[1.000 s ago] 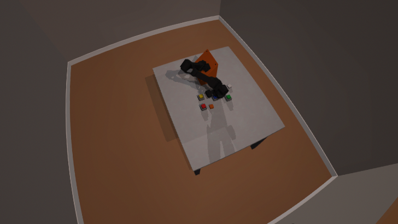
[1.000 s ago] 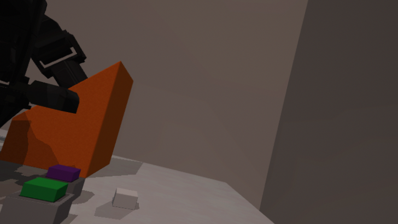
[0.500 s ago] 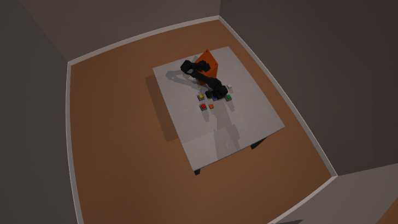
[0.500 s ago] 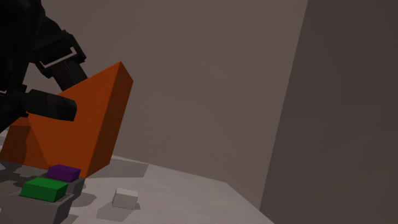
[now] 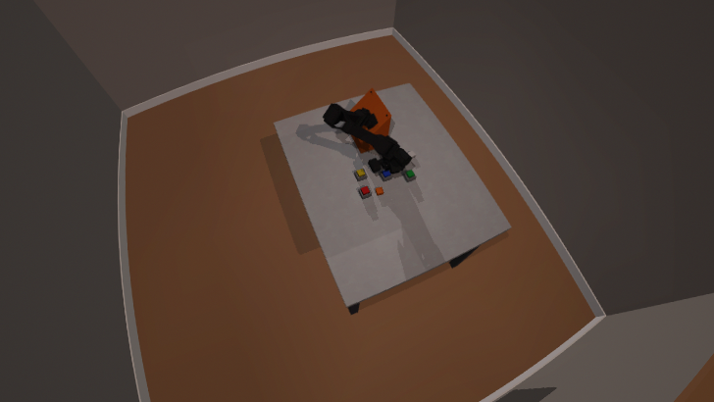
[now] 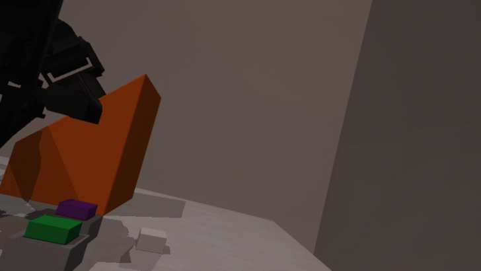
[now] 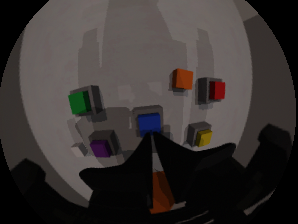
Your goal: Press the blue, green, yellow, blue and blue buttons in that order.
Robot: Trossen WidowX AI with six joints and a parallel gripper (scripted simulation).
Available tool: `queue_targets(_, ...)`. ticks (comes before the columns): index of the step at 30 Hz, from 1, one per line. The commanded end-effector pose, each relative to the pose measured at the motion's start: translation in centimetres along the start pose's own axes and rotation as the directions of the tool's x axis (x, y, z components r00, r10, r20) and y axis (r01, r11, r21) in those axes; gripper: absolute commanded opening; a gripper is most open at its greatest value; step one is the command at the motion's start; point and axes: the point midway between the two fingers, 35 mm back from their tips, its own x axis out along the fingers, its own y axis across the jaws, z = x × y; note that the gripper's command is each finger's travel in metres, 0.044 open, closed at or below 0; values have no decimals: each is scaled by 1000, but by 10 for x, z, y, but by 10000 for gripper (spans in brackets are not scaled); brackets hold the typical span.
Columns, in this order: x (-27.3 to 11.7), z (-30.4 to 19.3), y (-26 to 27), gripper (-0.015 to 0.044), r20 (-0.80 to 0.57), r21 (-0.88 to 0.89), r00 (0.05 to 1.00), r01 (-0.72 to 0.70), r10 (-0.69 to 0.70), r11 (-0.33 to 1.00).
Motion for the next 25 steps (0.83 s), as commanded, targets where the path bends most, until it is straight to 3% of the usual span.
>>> queue_targets(1, -7, 3, 0, 46, 2, 10, 1000, -4, 4, 1000)
queue_targets(5, -18, 17, 27, 151, 9, 4, 1000, -26, 26, 1000)
queue_targets(14, -62, 26, 167, 387, 6, -13, 998, -57, 57, 998)
queue_targets(19, -72, 9, 218, 400, 4, 10, 1000, -23, 23, 1000)
queue_targets(25, -73, 6, 222, 400, 4, 13, 1000, -19, 19, 1000)
